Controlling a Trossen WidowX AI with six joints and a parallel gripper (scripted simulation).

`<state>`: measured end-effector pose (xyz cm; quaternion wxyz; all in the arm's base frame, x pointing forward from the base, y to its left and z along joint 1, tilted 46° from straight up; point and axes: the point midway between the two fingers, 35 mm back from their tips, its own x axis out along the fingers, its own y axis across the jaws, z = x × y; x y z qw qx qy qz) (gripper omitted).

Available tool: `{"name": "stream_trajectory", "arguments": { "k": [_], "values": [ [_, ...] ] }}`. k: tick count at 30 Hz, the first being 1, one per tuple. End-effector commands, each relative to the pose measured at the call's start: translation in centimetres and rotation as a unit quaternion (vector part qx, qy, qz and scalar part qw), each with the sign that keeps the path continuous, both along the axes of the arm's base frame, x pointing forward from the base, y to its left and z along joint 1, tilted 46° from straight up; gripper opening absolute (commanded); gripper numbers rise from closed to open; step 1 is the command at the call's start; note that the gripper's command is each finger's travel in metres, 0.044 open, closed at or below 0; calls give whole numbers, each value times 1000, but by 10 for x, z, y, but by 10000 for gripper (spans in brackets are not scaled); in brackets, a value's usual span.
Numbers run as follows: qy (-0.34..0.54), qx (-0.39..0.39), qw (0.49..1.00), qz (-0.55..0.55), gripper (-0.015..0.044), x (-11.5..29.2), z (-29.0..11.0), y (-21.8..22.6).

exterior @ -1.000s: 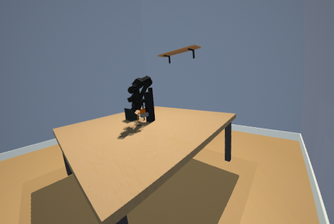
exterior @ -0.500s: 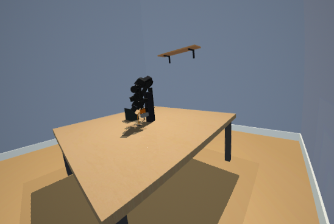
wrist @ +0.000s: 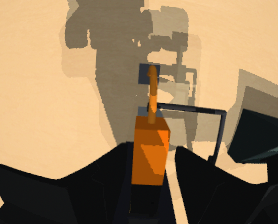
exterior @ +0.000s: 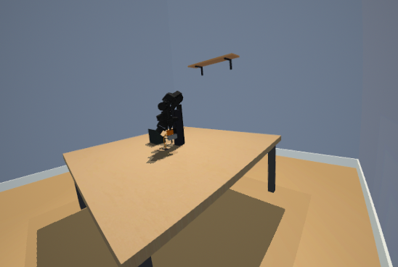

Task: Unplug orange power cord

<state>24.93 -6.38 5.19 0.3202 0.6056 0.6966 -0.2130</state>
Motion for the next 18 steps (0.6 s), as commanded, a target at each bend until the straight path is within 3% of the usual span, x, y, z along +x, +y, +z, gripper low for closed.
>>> {"name": "stream_trajectory", "arguments": {
  "k": [1, 10, 14, 18],
  "values": [
    [2, 2, 1000, -2, 160, -1, -2, 3],
    [2, 2, 1000, -2, 160, -2, -8, 10],
    [1, 1, 1000, 0, 55, -1, -6, 7],
    [1, 1, 1000, 0, 28, -1, -6, 7]
  ]
}}
